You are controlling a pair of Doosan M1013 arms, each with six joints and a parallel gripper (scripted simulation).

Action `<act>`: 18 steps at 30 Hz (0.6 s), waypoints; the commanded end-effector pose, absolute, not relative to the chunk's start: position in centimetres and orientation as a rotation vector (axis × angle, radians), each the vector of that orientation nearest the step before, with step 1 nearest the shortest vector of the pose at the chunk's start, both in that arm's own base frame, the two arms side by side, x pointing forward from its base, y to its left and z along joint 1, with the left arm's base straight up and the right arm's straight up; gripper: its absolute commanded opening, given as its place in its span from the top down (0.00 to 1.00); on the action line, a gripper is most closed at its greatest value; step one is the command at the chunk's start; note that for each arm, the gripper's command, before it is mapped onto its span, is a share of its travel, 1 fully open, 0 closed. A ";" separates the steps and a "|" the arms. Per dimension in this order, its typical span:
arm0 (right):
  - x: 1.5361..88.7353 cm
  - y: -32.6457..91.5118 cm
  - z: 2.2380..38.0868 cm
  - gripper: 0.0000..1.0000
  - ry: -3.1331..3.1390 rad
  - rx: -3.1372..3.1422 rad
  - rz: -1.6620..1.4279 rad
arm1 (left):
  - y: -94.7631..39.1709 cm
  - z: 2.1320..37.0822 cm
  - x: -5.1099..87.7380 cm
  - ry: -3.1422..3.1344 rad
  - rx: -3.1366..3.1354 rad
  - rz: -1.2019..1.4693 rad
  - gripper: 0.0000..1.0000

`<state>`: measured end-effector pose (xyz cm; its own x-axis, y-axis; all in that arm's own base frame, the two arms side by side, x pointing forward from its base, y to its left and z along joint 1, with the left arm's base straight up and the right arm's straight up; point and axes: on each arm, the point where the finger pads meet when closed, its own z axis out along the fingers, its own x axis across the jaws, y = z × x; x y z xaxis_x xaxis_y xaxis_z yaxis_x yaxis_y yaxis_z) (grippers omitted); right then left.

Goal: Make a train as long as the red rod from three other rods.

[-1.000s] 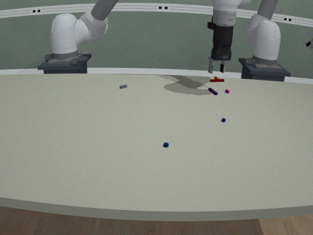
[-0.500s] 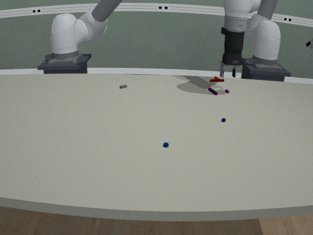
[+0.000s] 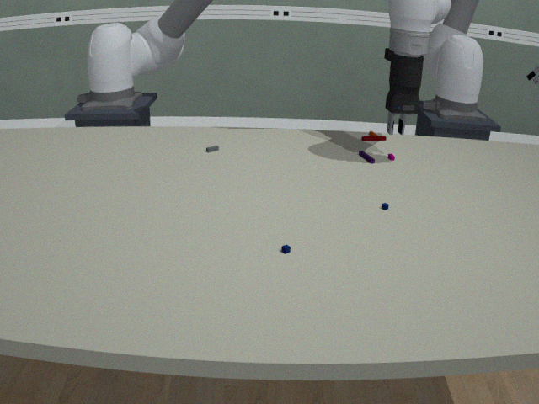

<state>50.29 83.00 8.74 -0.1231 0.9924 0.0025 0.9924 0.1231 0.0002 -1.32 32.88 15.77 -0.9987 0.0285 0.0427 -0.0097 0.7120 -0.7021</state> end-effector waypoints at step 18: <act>50.3 83.0 8.0 0.46 -2.354 -2.084 -0.005 | 32.5 15.9 -1.3 -2.863 -0.012 1.184 0.00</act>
<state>50.25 82.93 8.28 -0.1231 0.9924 0.0001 0.9924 0.1231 -0.0020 -1.32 32.88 15.77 -0.9987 0.0285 0.0427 -0.0097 0.7120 -0.7021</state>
